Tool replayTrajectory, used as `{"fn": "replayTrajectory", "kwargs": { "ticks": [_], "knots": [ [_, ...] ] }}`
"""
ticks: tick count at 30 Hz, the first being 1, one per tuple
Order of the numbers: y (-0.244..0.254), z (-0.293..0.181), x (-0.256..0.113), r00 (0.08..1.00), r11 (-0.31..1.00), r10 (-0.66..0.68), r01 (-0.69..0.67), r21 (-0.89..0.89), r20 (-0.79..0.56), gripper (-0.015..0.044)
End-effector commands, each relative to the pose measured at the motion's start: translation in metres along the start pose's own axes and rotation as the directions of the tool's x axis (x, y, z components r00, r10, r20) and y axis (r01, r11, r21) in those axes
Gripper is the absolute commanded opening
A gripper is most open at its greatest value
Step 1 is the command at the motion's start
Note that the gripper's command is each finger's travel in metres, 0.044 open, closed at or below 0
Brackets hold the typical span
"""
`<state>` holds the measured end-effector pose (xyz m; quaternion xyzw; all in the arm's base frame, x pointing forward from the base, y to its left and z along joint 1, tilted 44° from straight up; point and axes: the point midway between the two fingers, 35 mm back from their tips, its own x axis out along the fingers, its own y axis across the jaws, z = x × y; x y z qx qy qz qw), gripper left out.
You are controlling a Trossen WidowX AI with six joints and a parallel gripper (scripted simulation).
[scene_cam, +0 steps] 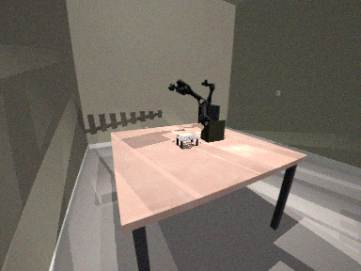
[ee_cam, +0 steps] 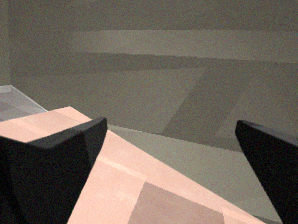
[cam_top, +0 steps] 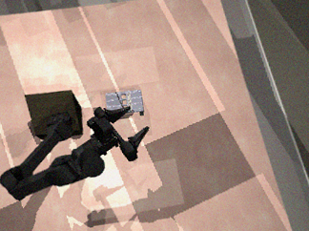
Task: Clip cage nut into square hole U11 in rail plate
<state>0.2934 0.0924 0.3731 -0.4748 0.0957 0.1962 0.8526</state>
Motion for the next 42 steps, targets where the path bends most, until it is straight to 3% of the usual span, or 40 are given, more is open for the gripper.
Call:
{"fn": "replayTrajectory", "kwargs": {
  "ticks": [1, 6, 11, 17, 21, 27, 39, 42],
  "knots": [
    [0.018, -0.051, 0.031, 0.972, 0.981, 0.061, -0.016, 0.193, -0.229, 0.044],
    [0.045, -0.123, 0.054, 0.844, 0.908, 0.144, 0.094, 0.408, -0.516, 0.044],
    [0.074, -0.198, 0.055, 0.613, 0.807, 0.218, 0.324, 0.494, -0.759, 0.044],
    [0.108, -0.277, 0.029, 0.239, 0.695, 0.262, 0.625, 0.355, -0.935, 0.044],
    [0.123, -0.311, 0.007, 0.027, 0.651, 0.254, 0.734, 0.191, -0.967, 0.044],
    [0.124, -0.313, 0.006, 0.017, 0.649, 0.253, 0.738, 0.182, -0.967, 0.044],
    [0.124, -0.313, 0.006, 0.017, 0.649, 0.253, 0.738, 0.182, -0.967, 0.0125],
    [0.124, -0.313, 0.006, 0.017, 0.649, 0.253, 0.738, 0.182, -0.967, 0.012]
  ]
}}
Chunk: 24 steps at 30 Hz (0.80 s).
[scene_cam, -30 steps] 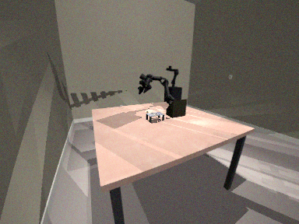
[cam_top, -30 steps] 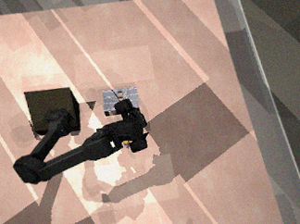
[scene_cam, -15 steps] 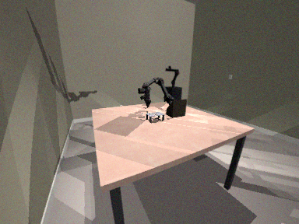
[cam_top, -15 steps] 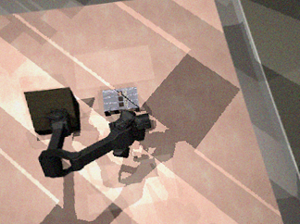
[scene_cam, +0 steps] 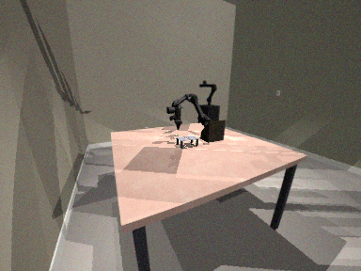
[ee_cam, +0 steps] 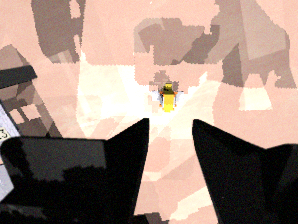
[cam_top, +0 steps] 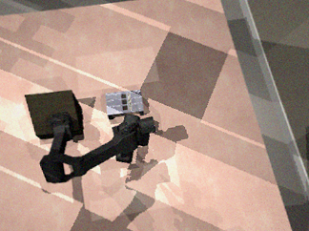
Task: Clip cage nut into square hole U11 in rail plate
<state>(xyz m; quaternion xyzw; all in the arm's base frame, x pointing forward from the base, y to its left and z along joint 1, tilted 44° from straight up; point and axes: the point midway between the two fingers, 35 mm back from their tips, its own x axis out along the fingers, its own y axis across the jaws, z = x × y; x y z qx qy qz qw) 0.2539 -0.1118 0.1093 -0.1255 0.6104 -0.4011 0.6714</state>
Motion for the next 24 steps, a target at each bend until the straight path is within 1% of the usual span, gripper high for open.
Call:
{"fn": "replayTrajectory", "kwargs": {
  "ticks": [1, 6, 11, 24],
  "knots": [
    [-0.001, 0.0, 0.0, 1.0, 1.0, -0.007, 0.007, 0.003, 0.0, 0.012],
    [-0.001, 0.0, 0.002, 1.0, 1.0, -0.007, 0.007, 0.003, 0.0, 0.012],
    [-0.001, 0.0, 0.034, 1.0, 1.0, -0.008, 0.008, 0.003, 0.0, 0.012],
    [-0.002, 0.0, 0.049, 1.0, 1.0, -0.009, 0.009, 0.003, 0.001, 0.012]
  ]
}}
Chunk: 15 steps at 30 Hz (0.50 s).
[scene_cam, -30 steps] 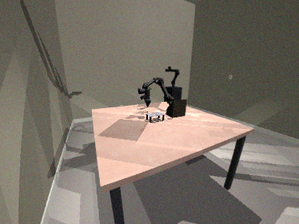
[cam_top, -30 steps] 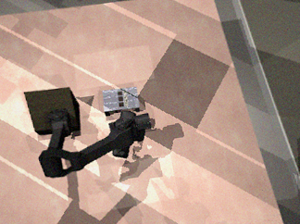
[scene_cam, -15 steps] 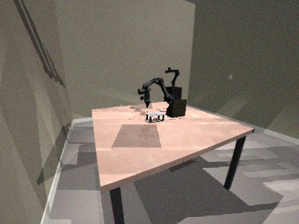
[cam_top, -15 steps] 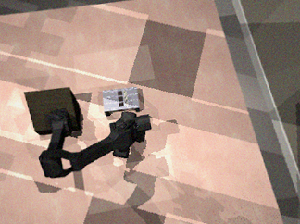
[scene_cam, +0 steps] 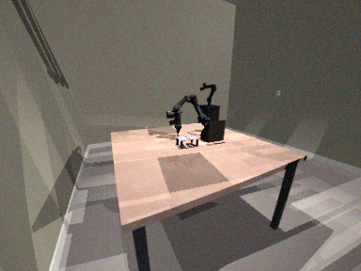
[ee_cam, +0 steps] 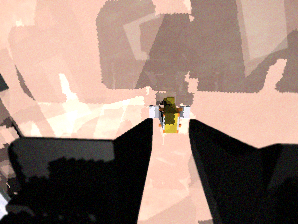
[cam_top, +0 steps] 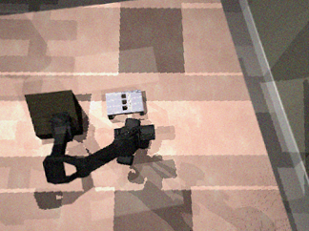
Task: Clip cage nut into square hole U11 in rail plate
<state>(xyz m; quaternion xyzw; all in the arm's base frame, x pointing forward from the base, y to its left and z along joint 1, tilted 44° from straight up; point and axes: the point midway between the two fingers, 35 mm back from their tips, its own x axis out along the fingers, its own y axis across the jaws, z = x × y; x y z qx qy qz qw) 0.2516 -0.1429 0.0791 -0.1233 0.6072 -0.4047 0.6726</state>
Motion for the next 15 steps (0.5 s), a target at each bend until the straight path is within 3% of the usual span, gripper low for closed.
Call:
{"fn": "replayTrajectory", "kwargs": {
  "ticks": [1, 15],
  "knots": [
    [-0.0005, -0.0013, 0.0068, 1.0, 1.0, -0.007, 0.007, -0.007, -0.002, 0.012],
    [-0.0008, -0.0015, 0.0156, 1.0, 1.0, -0.007, 0.007, -0.007, -0.002, 0.012]
  ]
}}
